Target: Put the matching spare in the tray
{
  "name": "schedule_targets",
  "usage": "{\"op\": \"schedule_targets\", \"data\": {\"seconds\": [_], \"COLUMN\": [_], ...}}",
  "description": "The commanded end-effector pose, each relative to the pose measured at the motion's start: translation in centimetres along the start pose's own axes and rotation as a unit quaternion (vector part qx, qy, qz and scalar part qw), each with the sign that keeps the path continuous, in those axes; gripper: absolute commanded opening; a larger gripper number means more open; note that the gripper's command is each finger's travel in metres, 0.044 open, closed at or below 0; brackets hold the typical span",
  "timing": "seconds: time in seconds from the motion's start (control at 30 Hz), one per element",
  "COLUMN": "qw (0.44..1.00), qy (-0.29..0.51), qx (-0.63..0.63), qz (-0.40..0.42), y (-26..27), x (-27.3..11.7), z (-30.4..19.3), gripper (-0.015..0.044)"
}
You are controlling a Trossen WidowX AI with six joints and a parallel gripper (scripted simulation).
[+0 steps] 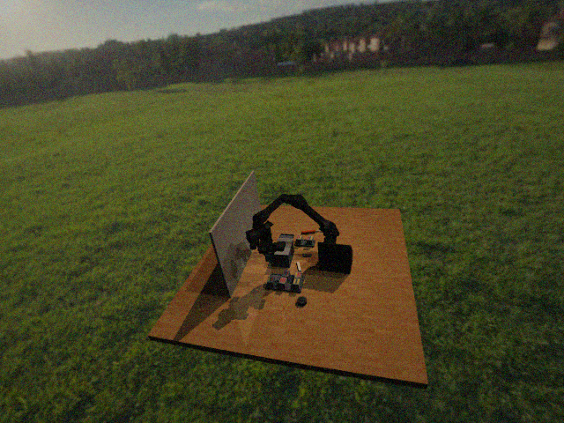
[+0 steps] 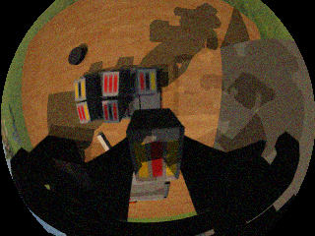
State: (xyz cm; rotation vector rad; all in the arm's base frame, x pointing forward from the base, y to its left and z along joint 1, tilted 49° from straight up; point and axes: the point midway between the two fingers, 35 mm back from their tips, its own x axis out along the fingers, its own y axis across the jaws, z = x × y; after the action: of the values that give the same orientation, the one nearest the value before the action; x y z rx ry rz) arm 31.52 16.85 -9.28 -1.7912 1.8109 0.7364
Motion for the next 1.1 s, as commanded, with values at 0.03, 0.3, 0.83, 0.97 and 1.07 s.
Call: {"op": "schedule_targets", "data": {"seconds": [0.03, 0.3, 0.83, 0.97, 1.07], "qw": [1.0, 1.0, 1.0, 1.0, 1.0], "qy": [-0.004, -0.015, -0.024, -0.02, -0.017], "qx": [0.002, 0.002, 0.007, 0.006, 0.005], "qz": [0.004, 0.002, -0.003, -0.003, -0.003], "y": [-0.8, -3.1, -5.0, -4.9, -4.6], "x": [-0.5, -1.3, -1.5, -1.4, -1.3], "z": [-1.6, -7.3, -19.3, -22.6, -25.0], "gripper": [0.0, 0.0, 0.0, 0.0, 0.0]}}
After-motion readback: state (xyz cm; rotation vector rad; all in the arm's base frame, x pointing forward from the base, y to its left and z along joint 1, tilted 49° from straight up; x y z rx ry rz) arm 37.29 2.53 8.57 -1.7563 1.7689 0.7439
